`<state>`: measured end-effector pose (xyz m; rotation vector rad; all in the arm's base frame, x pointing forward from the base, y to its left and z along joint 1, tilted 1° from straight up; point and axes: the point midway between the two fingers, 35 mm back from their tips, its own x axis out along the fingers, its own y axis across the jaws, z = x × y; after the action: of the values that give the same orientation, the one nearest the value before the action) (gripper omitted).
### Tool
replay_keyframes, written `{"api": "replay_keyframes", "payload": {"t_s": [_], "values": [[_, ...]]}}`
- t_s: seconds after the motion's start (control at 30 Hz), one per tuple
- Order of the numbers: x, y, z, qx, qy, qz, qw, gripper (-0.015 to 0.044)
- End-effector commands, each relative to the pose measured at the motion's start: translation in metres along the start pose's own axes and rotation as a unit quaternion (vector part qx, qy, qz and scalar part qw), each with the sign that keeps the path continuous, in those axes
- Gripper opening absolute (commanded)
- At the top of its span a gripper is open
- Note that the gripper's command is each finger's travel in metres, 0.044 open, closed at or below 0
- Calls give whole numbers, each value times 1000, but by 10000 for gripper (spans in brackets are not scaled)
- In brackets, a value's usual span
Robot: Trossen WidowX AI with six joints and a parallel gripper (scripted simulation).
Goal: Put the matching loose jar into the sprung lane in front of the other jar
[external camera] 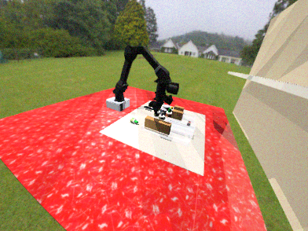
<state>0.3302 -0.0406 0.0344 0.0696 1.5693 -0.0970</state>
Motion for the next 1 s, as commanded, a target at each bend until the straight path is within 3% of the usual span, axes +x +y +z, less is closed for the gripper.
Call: {"api": "replay_keyframes", "payload": {"t_s": [0.0,0.97], "values": [[-3,0,7,-1,-13,1,1000,0],[-3,0,11,-1,-13,1,1000,0]]}}
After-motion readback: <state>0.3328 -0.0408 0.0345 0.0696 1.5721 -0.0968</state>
